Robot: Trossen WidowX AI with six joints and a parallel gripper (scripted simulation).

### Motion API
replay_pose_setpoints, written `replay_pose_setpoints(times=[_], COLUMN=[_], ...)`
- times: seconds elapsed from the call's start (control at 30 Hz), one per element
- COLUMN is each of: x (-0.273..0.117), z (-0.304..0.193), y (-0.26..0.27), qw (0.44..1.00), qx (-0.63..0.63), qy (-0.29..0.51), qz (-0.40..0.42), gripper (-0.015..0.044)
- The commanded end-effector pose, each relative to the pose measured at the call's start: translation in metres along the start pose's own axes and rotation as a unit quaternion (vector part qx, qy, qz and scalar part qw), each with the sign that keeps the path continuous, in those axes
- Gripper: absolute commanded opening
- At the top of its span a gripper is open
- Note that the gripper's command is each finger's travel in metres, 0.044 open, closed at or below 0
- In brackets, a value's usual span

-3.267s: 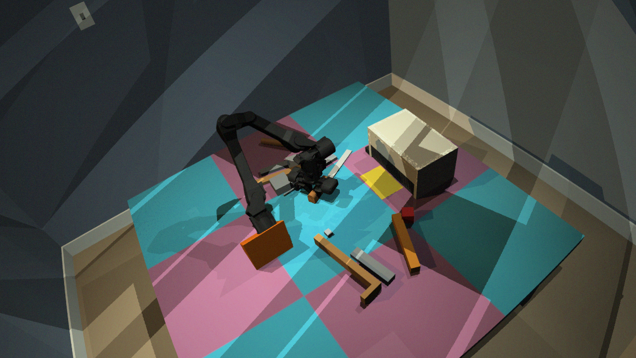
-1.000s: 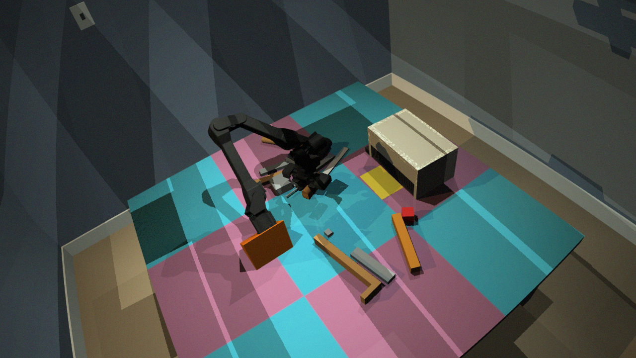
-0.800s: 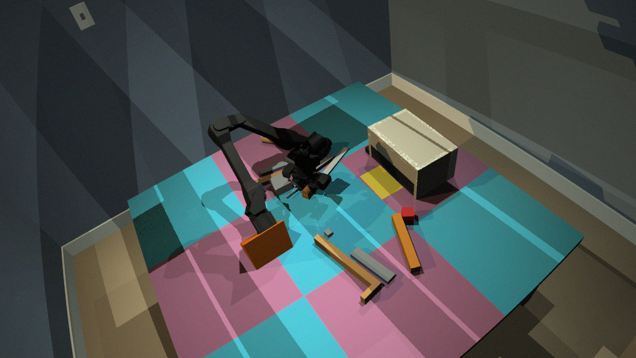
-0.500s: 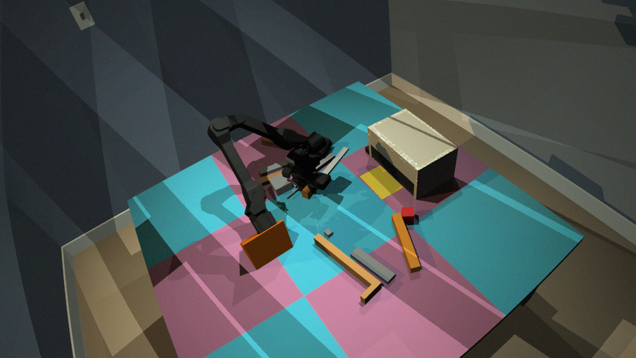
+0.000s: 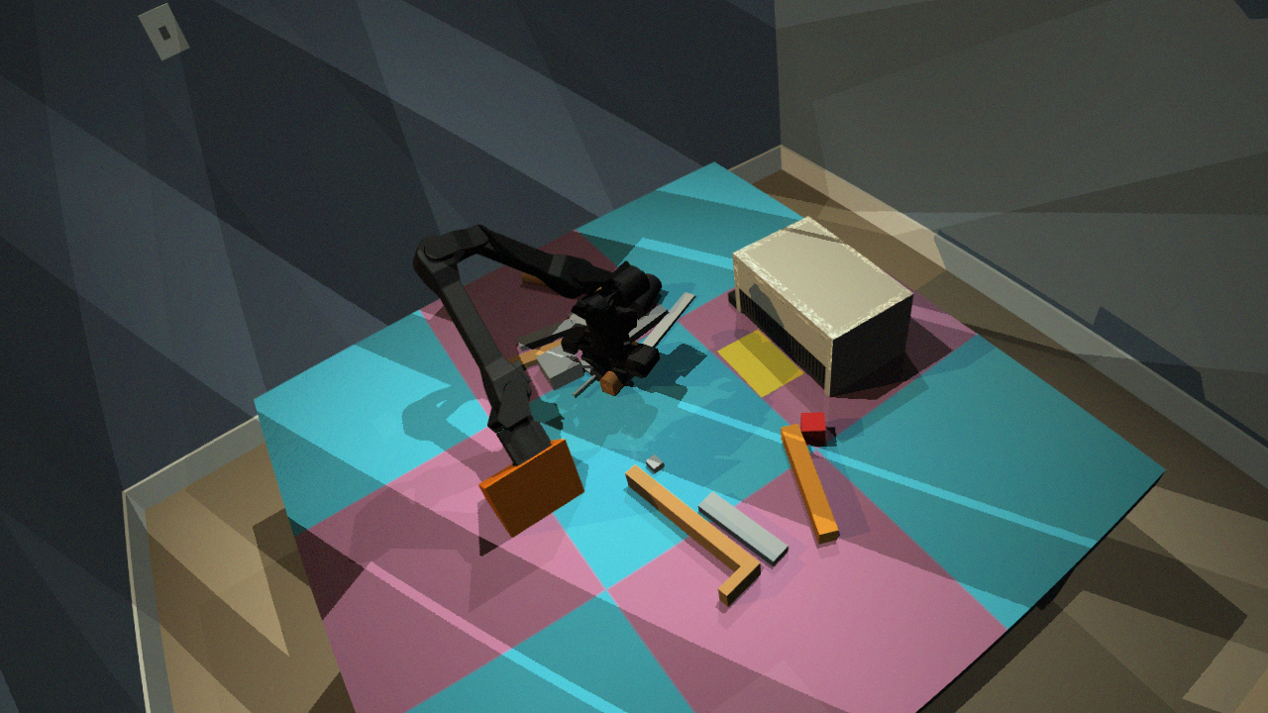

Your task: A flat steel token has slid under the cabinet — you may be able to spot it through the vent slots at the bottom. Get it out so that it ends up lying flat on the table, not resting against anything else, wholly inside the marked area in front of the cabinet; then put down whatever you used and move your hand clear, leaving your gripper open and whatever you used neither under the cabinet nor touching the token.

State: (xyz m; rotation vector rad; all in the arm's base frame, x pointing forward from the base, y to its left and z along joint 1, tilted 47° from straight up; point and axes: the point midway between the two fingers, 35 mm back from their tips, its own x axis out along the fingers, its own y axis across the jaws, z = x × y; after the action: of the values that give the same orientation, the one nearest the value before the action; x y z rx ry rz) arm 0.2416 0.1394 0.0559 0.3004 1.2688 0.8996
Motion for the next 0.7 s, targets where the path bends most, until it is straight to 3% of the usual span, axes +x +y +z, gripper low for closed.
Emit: replay_pose_setpoints(times=[0.0, 0.23, 0.37, 0.47, 0.67], x=[-0.0006, 0.0001, 0.0001, 0.0001, 0.0013], z=[0.0022, -0.0001, -0.0001, -0.0003, -0.0008], y=[0.0024, 0.0001, 0.0001, -0.0002, -0.0023], qw=[1.000, 1.000, 1.000, 1.000, 1.000], qx=[-0.008, 0.000, 0.000, 0.001, 0.002], qy=[-0.003, 0.000, 0.001, -0.004, -0.004], qz=[0.003, 0.000, -0.001, 0.004, 0.004], gripper=[0.0026, 0.0200, 0.0200, 0.0270, 0.0270])
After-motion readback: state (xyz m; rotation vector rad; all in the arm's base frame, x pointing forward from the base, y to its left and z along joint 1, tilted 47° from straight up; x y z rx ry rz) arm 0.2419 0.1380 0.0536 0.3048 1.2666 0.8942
